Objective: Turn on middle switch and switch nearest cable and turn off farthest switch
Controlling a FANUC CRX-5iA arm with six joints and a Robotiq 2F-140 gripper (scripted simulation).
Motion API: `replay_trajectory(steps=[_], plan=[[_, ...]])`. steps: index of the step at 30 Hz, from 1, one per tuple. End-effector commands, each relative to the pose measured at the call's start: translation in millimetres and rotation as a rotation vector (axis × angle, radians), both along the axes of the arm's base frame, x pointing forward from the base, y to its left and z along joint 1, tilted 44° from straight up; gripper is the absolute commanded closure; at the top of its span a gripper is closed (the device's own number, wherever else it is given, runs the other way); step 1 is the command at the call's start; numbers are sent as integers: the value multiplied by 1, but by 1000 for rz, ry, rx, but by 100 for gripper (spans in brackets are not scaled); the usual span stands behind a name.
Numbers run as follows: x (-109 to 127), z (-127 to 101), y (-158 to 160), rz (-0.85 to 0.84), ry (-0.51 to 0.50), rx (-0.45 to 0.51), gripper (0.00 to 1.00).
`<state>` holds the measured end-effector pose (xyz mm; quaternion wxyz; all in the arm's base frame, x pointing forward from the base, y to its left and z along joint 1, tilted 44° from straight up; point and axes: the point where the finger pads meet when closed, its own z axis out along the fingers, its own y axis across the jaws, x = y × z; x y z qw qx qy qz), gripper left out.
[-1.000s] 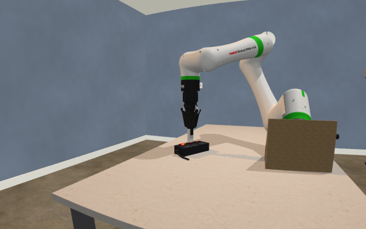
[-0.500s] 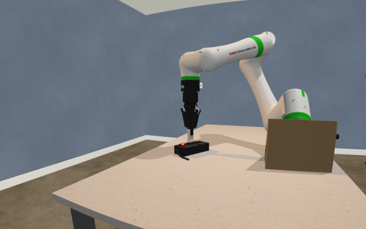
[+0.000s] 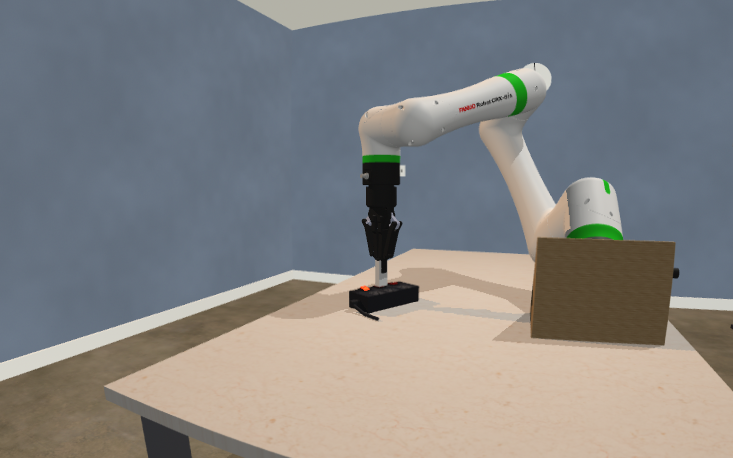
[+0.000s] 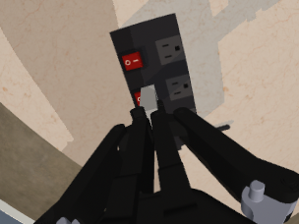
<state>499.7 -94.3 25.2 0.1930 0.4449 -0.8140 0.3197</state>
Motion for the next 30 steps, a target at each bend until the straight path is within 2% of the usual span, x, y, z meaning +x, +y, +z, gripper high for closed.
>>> replay_trajectory(steps=[1,30], plan=[[0,-1,-1,0,0,0,100],[0,3,3,0,0,0,100]])
